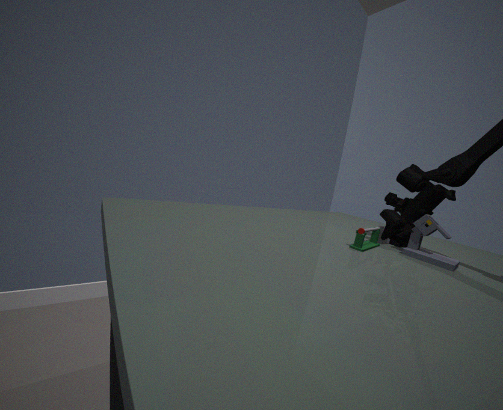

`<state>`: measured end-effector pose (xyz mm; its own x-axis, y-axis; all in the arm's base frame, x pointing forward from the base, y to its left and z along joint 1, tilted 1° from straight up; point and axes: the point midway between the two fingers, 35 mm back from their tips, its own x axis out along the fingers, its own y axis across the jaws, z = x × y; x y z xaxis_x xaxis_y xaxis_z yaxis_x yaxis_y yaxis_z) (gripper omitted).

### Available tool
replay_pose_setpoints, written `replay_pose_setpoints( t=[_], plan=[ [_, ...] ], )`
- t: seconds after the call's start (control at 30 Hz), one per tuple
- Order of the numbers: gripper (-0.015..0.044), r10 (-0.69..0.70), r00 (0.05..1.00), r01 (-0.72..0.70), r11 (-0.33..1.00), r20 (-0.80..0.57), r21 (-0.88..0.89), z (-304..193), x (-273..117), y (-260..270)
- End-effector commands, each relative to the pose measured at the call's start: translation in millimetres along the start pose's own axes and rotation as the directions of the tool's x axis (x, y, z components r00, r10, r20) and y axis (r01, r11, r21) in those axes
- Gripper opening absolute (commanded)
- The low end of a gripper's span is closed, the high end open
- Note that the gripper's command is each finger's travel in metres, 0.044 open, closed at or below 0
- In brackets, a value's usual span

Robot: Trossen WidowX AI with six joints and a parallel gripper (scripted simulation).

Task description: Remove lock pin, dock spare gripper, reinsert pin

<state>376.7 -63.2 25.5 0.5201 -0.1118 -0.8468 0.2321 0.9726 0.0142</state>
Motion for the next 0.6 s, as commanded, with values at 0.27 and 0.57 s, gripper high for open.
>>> replay_pose_setpoints(
  t=[0.27, 0.57],
  plan=[
    [0.0000, -0.001, 1.000, 0.001, 1.000, 0.001, 0.006, 26, -31, 0],
    [0.0000, -0.001, 1.000, 0.001, 1.000, 0.001, 0.006, 48, -72, 0]
  ],
)
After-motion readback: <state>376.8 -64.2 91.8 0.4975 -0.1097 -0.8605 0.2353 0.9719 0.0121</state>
